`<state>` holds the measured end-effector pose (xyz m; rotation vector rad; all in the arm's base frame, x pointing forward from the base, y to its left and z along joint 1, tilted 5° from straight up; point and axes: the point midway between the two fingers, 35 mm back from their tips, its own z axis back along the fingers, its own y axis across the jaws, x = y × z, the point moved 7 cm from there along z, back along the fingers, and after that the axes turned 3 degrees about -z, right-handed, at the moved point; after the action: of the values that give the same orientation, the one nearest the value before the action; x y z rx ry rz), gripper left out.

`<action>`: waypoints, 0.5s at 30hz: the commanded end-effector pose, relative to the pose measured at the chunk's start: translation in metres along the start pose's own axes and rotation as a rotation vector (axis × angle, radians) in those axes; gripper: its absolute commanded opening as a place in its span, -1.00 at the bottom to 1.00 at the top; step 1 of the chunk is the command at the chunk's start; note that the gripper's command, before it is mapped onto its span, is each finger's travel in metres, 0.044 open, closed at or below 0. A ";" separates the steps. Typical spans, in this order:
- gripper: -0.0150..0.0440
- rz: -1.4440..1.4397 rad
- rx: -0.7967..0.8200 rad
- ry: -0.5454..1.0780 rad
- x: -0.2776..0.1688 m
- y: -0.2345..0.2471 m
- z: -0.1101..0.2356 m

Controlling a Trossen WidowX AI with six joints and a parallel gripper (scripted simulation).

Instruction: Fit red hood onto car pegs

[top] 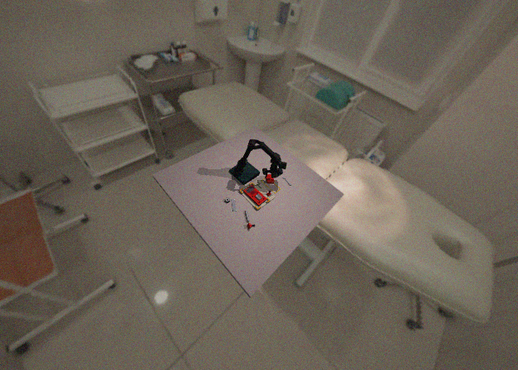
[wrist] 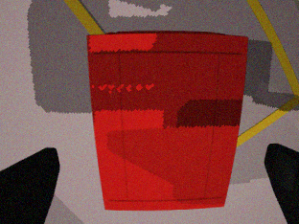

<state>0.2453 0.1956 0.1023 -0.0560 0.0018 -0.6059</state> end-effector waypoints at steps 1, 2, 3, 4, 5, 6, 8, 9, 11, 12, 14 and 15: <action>1.00 -0.002 -0.002 0.006 -0.001 -0.001 -0.004; 1.00 -0.002 -0.002 0.006 -0.001 -0.001 -0.004; 1.00 -0.002 -0.002 0.006 -0.001 -0.001 -0.005; 1.00 -0.002 -0.002 0.006 -0.001 -0.001 -0.005; 1.00 -0.002 -0.002 0.006 -0.001 -0.001 -0.006; 1.00 -0.002 -0.002 0.006 -0.001 -0.001 -0.007; 1.00 -0.002 -0.002 0.006 -0.001 -0.001 -0.008; 1.00 -0.002 -0.002 0.006 -0.001 -0.001 -0.008; 1.00 -0.002 -0.002 0.006 -0.001 -0.002 -0.009; 1.00 -0.002 -0.002 0.006 -0.001 -0.002 -0.010; 1.00 -0.002 -0.002 0.006 -0.001 -0.002 -0.011; 1.00 -0.002 -0.002 0.006 -0.001 -0.002 -0.012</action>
<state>0.2449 0.1945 0.0940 -0.0560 0.0019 -0.6078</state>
